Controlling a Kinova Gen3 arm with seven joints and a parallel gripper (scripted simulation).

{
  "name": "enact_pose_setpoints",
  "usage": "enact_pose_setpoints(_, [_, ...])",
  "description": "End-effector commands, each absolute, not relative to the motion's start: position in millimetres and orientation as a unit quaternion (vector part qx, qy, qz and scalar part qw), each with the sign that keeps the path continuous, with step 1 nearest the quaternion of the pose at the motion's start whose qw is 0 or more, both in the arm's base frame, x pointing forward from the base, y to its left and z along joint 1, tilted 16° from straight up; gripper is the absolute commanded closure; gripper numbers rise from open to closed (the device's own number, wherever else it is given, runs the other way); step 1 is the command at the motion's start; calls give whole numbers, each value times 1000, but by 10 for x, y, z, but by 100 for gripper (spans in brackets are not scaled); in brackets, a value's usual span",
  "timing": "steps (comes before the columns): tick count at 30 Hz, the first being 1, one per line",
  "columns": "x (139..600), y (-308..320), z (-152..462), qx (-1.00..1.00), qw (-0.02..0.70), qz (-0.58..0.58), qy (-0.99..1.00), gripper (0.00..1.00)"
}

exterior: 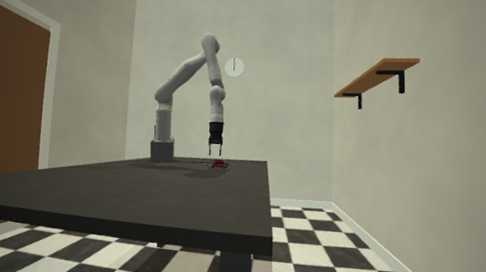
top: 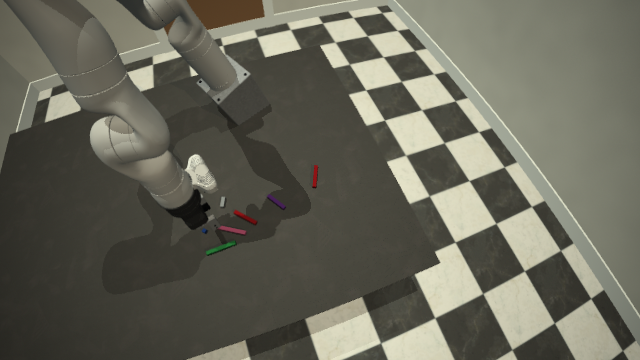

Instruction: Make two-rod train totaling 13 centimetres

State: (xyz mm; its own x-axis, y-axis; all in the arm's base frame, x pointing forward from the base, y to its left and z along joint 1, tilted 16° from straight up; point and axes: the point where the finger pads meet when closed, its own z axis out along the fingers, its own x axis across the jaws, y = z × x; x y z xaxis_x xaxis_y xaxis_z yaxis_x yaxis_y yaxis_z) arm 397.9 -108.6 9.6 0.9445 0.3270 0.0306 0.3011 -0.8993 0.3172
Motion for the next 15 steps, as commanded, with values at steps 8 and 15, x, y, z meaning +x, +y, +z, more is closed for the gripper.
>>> enact_pose_setpoints(8, [3942, -1133, 105, 978, 151, 45, 140, 0])
enact_pose_setpoints(15, [3904, -1173, 108, 981, 146, 47, 122, 0])
